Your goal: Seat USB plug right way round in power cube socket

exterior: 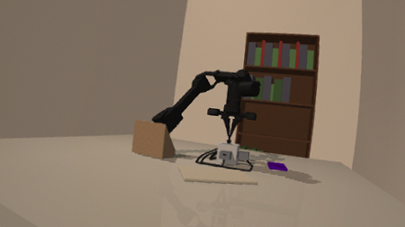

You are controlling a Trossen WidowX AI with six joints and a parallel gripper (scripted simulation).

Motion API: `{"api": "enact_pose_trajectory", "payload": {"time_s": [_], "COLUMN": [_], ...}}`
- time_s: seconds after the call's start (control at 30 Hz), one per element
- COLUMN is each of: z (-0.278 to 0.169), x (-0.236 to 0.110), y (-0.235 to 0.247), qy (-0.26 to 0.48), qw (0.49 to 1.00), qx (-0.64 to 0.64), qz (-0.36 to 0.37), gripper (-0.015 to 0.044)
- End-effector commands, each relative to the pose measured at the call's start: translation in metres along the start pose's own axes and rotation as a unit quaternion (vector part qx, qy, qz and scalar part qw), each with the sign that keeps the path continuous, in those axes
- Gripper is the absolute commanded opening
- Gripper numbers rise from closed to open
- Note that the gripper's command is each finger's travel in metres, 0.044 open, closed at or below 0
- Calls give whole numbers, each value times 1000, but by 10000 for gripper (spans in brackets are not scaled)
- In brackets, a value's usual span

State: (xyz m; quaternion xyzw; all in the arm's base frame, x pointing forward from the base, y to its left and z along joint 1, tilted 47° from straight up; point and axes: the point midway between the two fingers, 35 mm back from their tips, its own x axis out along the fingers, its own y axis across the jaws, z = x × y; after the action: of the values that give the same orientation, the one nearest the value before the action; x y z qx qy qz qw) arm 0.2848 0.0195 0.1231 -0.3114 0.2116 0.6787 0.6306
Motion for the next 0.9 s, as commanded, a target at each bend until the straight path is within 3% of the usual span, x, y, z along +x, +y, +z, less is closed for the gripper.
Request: {"api": "enact_pose_trajectory", "payload": {"time_s": [0.0,0.87], "z": [0,0], "x": [0,-13], "y": [0,0], "qy": [0,0], "qw": [1000,1000], "qx": [-1,0], "qz": [0,0], "gripper": [0,0]}}
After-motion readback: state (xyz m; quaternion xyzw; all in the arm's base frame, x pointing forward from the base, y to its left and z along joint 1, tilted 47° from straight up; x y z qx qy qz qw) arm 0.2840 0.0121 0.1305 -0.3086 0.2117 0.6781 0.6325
